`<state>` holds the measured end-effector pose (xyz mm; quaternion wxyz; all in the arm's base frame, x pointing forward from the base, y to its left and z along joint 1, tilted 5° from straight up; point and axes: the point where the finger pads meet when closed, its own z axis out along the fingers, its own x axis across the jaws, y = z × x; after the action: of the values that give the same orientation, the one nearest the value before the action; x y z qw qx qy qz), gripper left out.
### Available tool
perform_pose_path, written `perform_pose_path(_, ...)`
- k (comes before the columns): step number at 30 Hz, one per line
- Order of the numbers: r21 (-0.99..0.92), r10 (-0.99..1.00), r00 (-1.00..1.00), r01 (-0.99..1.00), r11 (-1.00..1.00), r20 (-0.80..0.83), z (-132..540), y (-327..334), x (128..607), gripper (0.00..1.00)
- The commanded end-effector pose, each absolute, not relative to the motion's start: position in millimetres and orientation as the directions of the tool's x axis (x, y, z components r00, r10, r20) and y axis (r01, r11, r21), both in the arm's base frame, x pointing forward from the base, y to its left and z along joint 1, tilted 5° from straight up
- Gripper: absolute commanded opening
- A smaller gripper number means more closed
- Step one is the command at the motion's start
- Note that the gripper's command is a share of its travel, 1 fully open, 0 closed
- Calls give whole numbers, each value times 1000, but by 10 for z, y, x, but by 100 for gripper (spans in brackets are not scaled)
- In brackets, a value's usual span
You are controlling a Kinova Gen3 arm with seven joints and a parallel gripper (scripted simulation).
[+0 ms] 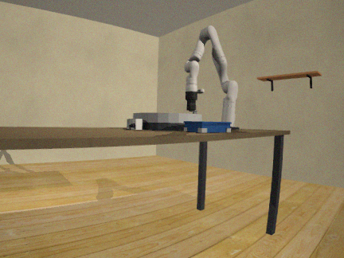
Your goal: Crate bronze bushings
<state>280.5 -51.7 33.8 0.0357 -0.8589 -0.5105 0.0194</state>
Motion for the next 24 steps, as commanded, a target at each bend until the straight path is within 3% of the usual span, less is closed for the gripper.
perform_pose_path(1, -79, 878, 478, 876, -476, 4, 369, -520, 2814, 0)
perform_pose_path(24, -79, 878, 478, 876, -476, 4, 488, -525, 2822, 0)
